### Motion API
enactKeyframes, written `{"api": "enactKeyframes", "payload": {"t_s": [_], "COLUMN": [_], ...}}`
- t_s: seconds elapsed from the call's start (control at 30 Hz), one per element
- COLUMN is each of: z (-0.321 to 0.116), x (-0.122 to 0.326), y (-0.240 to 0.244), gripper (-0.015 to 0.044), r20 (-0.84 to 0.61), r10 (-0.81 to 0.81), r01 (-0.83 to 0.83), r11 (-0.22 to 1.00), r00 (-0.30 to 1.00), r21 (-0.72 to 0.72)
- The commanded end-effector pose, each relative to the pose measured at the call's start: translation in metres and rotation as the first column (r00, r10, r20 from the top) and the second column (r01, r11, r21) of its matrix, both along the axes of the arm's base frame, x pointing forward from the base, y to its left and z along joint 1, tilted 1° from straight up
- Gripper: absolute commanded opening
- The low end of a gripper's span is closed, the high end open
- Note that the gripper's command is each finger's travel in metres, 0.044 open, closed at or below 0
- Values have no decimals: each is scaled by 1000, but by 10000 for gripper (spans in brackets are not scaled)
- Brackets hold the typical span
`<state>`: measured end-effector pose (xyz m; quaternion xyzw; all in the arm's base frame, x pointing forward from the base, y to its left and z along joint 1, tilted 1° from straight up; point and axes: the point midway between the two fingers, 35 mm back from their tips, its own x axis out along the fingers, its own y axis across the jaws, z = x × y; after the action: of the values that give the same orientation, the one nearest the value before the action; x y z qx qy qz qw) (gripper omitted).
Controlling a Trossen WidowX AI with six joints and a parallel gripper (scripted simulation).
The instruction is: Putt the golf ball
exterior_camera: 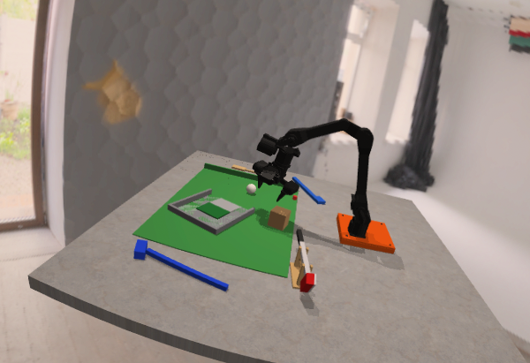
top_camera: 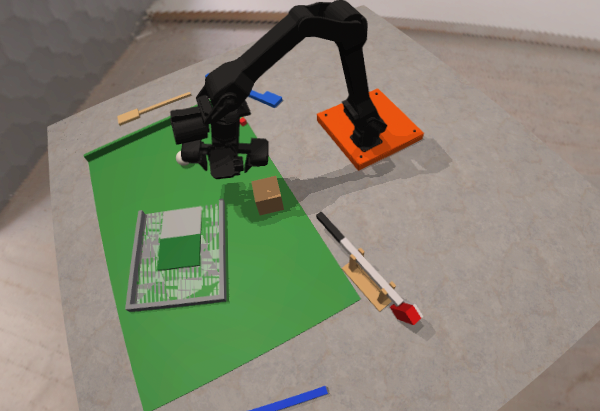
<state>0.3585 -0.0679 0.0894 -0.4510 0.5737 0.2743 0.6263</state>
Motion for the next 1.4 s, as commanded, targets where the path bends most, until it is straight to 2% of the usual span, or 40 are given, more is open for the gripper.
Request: {"api": "enactKeyframes", "payload": {"t_s": [0.0, 0.3, 0.43, 1.37], "z": [3, 16, 22, -27], "x": [-14, -85, -122, -123], "y": [58, 194, 235, 240], "gripper": [440, 440, 440, 440], "r20": [-12, -29, -35, -36], "r10": [130, 476, 587, 592], "r01": [-128, -443, -527, -530], "r11": [988, 837, 750, 745], "r00": [991, 879, 809, 805], "r21": [91, 321, 401, 405]}}
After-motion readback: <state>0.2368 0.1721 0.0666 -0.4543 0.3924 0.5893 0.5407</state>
